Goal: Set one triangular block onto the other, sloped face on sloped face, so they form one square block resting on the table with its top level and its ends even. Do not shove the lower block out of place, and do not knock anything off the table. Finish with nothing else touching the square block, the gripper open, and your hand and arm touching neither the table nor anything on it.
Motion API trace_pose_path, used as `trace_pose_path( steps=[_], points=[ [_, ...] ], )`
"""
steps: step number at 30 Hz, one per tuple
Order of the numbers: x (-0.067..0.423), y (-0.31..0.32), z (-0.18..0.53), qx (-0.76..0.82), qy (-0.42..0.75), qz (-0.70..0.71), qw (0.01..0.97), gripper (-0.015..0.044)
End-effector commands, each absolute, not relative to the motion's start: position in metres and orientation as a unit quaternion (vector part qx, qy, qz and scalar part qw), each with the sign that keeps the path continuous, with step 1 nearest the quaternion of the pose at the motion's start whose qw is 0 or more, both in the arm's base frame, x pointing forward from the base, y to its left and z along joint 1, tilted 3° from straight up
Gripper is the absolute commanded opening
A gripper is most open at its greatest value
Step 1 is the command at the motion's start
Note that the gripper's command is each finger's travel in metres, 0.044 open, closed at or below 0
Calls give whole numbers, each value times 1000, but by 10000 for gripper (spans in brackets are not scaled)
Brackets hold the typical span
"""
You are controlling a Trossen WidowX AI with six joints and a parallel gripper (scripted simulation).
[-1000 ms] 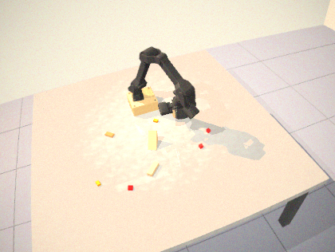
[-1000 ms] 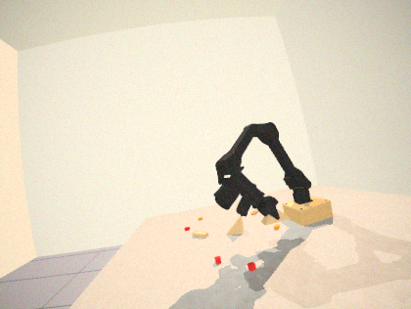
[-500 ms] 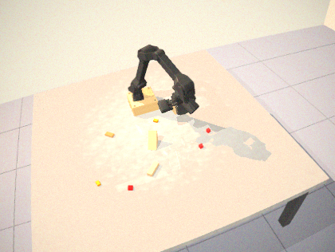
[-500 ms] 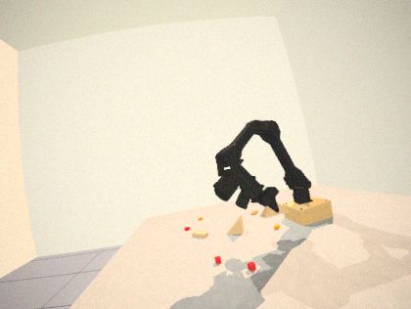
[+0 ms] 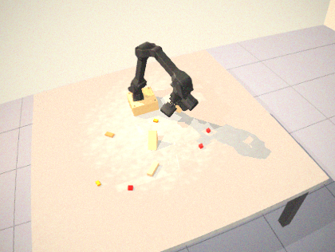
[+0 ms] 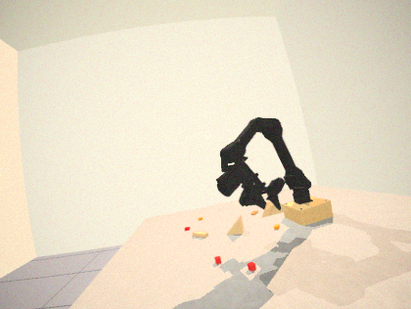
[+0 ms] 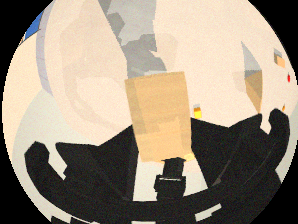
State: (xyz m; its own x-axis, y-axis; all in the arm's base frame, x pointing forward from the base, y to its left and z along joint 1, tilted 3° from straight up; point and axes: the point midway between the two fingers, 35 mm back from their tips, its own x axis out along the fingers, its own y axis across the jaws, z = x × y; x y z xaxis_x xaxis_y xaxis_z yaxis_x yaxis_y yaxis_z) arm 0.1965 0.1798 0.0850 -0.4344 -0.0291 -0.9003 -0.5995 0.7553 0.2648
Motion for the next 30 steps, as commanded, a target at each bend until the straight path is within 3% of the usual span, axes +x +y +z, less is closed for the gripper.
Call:
trace_pose_path(
  steps=[1,30],
  points=[
    [195,178,87,-232,769,337,491,0],
    [190,177,88,-475,480,632,380,0]
  ],
)
